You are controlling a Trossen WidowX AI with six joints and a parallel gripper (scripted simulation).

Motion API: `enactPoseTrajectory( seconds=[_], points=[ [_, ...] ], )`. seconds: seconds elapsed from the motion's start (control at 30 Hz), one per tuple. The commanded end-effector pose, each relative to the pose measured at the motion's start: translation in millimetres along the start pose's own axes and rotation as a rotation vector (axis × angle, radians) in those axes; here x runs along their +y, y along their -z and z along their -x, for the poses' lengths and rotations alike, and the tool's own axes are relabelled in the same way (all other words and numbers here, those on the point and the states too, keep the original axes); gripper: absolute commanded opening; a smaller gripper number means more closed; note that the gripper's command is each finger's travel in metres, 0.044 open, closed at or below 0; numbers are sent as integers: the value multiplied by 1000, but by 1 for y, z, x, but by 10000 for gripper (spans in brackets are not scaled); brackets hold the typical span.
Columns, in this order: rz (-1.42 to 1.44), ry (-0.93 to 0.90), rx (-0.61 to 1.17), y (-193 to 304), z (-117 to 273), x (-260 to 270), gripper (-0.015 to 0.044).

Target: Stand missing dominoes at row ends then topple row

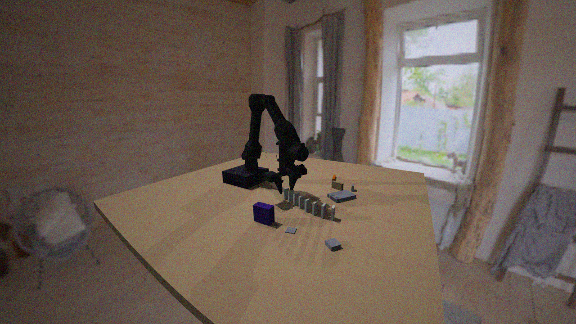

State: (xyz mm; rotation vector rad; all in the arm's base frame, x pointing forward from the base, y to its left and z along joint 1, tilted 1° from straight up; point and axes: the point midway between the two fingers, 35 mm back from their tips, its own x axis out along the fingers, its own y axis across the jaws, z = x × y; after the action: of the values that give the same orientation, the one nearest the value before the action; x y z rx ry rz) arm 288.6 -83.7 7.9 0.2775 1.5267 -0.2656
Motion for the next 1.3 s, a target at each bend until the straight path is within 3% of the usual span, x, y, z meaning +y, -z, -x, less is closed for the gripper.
enactPoseTrajectory(
  seconds=[0.0,0.13,0.27,0.53,0.77,0.87,1.27],
  points=[
    [-5,0,-1,0,0,0,343],
    [-5,0,-1,0,0,0,440],
    [-5,0,-1,-3,10,0,440],
    [0,0,-1,-1,130,0,440],
    [0,0,0,0,132,0,440],
    [144,0,0,3,127,0,361],
    [1323,-1,1,31,78,0,46]
  ],
)
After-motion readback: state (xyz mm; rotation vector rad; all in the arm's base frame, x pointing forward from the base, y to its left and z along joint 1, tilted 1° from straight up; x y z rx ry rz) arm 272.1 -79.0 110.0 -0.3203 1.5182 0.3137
